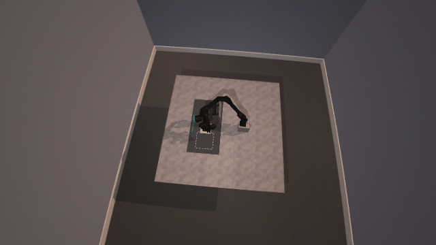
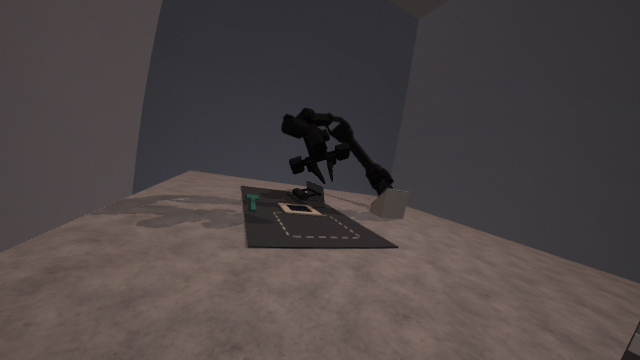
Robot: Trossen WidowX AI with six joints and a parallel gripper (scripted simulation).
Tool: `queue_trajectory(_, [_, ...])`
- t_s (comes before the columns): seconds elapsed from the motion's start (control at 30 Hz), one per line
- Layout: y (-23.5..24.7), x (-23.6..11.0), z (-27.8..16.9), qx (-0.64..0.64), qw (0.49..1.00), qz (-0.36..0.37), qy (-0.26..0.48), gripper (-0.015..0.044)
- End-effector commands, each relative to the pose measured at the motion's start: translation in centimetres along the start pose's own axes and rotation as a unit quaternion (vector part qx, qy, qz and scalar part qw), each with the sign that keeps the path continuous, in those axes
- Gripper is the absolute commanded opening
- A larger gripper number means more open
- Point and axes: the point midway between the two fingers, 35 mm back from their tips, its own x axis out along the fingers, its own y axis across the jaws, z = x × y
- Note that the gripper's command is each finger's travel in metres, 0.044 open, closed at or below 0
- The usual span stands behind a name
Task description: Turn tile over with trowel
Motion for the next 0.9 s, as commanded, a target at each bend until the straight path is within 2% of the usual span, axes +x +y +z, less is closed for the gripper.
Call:
queue_trajectory(0.0, [-1.0, -1.2, -2.5, -0.034, 0.998, -0.037, 0.034, 0.01])
queue_trajectory(0.33, [-3.4, -5.3, -9.7, -0.122, 0.974, -0.125, 0.145, 0.01])
queue_trajectory(0.67, [-4.6, -9.9, -17.0, -0.199, 0.923, -0.175, 0.278, 0.01])
queue_trajectory(0.87, [-4.6, -10.5, -18.0, -0.209, 0.914, -0.179, 0.298, 0.01])
